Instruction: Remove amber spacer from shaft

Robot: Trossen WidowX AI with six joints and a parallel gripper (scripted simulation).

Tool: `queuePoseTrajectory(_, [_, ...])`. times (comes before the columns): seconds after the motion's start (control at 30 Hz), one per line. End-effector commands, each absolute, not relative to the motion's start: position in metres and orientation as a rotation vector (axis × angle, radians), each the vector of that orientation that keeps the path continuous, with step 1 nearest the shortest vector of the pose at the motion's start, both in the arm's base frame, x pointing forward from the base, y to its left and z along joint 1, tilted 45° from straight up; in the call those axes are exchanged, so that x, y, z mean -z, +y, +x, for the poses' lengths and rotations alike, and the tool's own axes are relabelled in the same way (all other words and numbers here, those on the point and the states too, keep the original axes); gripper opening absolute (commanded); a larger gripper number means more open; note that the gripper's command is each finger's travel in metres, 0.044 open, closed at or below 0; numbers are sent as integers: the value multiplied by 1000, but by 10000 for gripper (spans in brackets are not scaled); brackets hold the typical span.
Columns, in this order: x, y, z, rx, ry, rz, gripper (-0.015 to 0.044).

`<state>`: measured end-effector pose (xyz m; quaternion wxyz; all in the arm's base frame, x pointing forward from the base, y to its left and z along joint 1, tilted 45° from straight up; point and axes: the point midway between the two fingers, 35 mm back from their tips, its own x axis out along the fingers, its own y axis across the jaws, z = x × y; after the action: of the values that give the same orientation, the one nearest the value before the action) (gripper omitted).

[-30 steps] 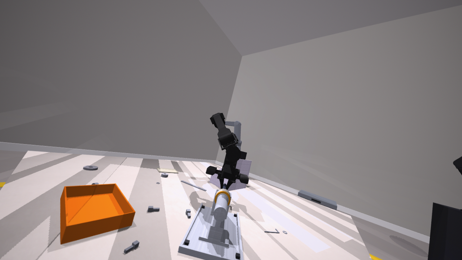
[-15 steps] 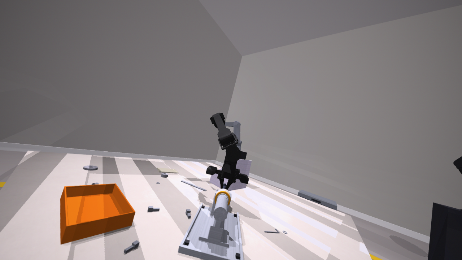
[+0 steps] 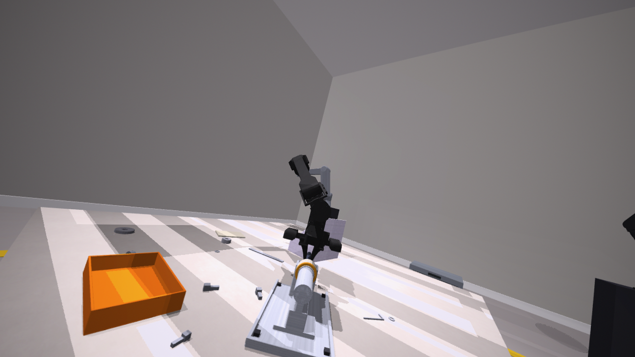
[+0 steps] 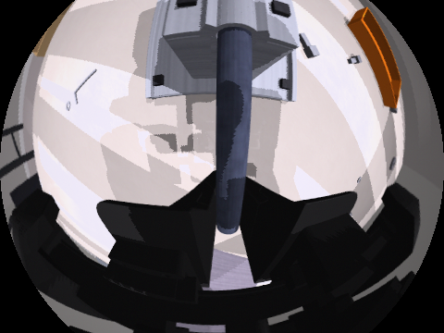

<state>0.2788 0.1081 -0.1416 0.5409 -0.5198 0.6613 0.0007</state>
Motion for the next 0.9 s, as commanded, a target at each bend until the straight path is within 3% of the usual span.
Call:
queuePoseTrajectory(0.0, [141,107,278,1,1574,-1234,0])
queuePoseTrajectory(0.87, [140,105,275,1,1574,-1234,0])
